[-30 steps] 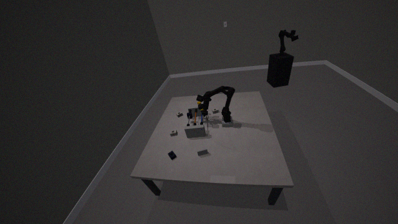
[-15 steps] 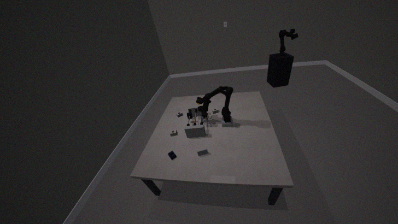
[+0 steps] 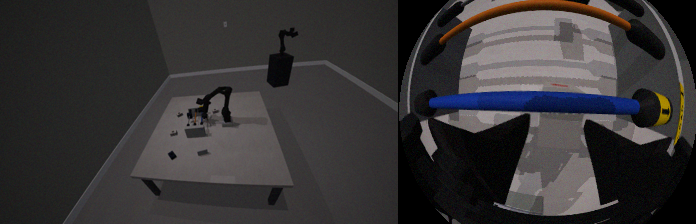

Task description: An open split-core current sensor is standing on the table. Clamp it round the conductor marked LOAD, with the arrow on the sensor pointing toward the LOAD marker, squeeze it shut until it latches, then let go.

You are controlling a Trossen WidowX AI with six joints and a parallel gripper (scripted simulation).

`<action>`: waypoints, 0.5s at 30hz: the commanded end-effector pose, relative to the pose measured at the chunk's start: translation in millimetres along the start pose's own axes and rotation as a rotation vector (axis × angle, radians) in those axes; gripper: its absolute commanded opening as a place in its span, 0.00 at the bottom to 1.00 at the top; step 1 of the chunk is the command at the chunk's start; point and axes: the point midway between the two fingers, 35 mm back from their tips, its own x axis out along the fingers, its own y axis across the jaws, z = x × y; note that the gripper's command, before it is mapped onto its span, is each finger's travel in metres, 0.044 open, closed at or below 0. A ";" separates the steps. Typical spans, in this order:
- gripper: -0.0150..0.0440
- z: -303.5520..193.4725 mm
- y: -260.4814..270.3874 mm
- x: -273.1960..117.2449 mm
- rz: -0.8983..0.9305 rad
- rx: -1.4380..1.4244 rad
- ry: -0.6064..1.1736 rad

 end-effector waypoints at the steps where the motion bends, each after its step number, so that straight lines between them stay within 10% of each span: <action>1: 0.56 0.2 -0.1 -0.5 0.000 0.000 0.000; 15: 0.31 0.4 -0.2 -2.0 -0.002 0.003 0.000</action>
